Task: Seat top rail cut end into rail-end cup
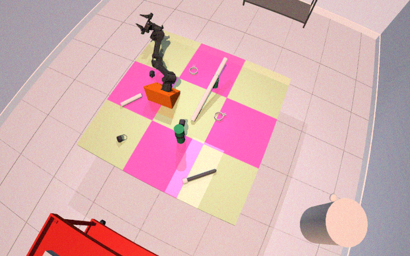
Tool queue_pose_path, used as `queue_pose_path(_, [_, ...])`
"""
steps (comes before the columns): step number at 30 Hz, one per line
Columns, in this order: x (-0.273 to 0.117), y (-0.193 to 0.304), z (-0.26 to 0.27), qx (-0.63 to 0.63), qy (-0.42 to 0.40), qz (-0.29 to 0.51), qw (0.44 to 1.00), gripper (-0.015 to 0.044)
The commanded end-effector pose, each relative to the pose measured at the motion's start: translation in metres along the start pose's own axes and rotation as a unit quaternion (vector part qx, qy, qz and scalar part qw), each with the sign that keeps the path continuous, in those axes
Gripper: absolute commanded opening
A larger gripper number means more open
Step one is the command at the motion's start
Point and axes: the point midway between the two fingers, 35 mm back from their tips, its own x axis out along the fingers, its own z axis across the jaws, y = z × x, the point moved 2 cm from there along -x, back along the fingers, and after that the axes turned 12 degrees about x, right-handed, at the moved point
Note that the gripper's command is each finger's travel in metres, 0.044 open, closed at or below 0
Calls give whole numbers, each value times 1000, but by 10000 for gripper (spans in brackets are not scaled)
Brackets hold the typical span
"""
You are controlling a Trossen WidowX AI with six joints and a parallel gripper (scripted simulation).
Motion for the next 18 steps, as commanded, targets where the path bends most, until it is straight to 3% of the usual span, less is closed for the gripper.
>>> queue_pose_path(1, [0, -1, -2, -5, 2, 1, 1000, 426])
queue_pose_path(9, [-18, -44, -100, -241, 97, 52, 964, 440])
queue_pose_path(18, [-56, -136, -210, -481, 226, 127, 837, 440])
